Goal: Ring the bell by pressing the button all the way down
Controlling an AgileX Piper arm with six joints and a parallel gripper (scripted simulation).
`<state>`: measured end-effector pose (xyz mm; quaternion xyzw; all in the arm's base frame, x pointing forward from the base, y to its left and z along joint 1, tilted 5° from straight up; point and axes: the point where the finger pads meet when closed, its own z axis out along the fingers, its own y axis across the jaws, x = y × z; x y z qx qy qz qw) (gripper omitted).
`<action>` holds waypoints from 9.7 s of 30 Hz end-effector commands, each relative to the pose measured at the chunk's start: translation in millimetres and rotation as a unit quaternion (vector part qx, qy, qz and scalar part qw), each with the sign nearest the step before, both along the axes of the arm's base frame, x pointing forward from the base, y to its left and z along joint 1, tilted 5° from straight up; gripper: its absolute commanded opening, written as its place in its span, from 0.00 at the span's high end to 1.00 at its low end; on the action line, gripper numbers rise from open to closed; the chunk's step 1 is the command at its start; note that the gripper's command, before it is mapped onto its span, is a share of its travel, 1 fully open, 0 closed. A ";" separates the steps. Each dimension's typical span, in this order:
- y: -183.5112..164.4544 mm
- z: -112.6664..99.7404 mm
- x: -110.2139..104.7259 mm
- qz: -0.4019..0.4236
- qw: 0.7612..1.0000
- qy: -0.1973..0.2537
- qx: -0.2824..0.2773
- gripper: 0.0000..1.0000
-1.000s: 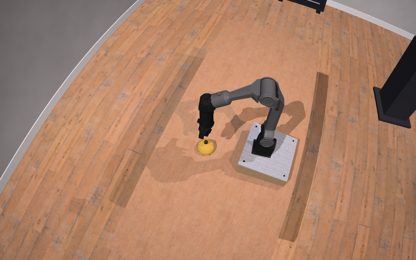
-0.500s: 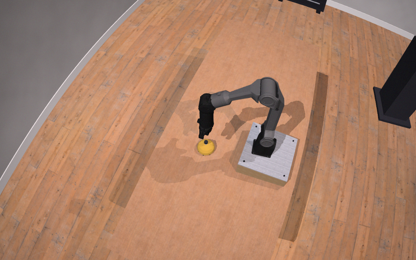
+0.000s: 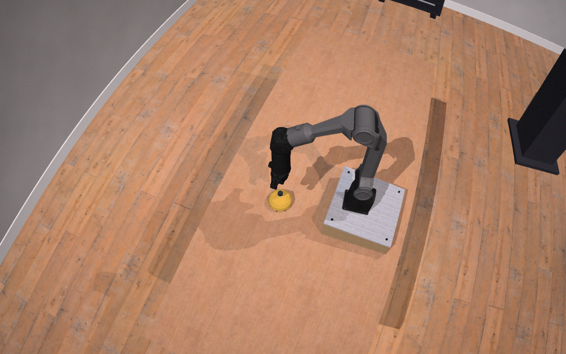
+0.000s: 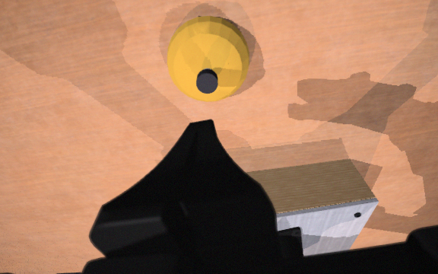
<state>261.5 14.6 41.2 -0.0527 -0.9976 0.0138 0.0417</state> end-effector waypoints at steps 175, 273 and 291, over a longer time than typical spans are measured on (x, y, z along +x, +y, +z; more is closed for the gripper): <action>-1.9 -75.5 -4.8 0.001 1.000 0.000 0.000 1.00; 0.1 -4.5 1.8 0.001 1.000 -0.002 0.000 1.00; 0.1 -4.3 1.9 0.001 1.000 -0.002 0.000 1.00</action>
